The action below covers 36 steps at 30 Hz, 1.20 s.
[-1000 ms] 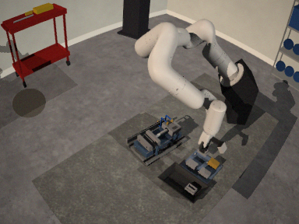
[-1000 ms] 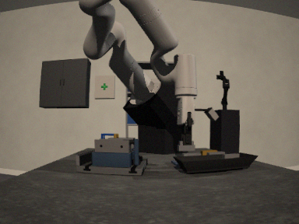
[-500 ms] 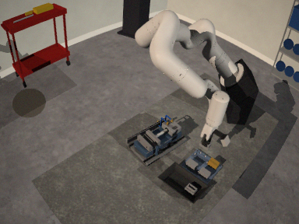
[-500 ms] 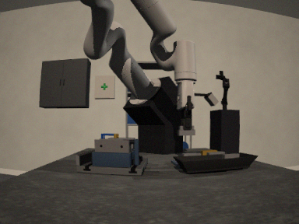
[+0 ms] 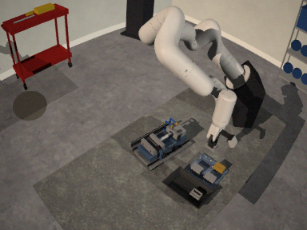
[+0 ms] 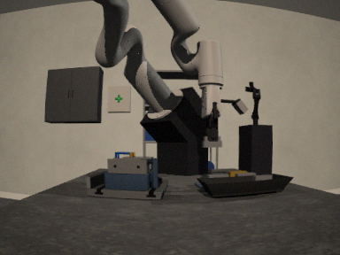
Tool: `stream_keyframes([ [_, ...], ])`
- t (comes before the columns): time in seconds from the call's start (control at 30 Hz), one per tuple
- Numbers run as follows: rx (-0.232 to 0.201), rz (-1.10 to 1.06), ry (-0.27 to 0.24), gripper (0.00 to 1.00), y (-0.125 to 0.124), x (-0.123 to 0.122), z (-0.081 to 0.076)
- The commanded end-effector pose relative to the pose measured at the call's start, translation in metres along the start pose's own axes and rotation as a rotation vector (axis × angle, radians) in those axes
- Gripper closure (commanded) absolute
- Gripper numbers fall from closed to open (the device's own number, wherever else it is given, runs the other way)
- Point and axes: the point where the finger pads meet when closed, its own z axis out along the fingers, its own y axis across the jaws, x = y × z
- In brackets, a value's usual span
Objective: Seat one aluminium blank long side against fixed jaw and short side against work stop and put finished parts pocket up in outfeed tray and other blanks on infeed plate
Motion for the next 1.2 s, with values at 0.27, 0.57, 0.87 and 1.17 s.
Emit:
stream_keyframes([
  [0.27,-0.002,0.000,-0.007,1.00,0.054,0.007,0.001],
  [0.57,-0.002,0.001,-0.009,1.00,0.116,0.008,0.002],
  [0.87,-0.001,0.001,-0.006,1.00,0.174,0.002,0.001],
  [1.17,-0.001,0.000,0.001,1.00,0.220,-0.007,-0.001],
])
